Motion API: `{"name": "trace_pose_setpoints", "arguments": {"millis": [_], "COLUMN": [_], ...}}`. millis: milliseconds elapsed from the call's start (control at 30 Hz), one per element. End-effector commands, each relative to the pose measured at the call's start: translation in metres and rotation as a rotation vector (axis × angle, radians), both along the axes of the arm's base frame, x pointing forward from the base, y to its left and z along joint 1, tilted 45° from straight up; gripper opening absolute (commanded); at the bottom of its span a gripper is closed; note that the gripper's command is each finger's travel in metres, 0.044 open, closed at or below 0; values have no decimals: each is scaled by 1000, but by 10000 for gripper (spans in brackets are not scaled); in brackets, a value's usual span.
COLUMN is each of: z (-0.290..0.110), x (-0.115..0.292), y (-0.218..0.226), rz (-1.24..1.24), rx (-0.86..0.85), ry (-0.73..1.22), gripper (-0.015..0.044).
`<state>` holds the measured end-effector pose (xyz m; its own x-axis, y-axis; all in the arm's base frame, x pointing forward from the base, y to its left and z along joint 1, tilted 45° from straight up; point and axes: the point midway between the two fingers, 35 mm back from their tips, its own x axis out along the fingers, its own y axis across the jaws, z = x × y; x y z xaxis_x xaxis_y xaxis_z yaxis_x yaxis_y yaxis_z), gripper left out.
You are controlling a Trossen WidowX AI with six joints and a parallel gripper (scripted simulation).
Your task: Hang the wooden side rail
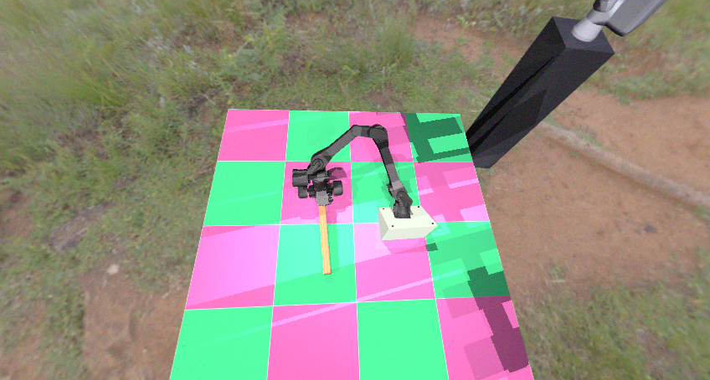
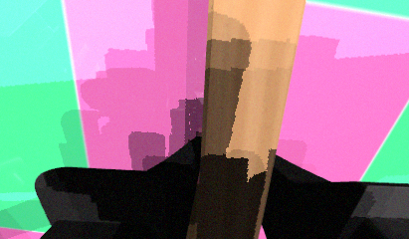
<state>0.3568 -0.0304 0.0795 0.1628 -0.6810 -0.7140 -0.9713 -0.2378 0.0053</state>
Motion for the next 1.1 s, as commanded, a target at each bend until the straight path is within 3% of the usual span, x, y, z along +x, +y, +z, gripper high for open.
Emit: {"name": "trace_pose_setpoints", "arguments": {"millis": [0,1067], "z": [3,0], "x": [1,2], "y": [-1,-4], "rz": [1,1], "rx": [-6,-6], "ry": [-13,-13], "gripper": [0,0]}}
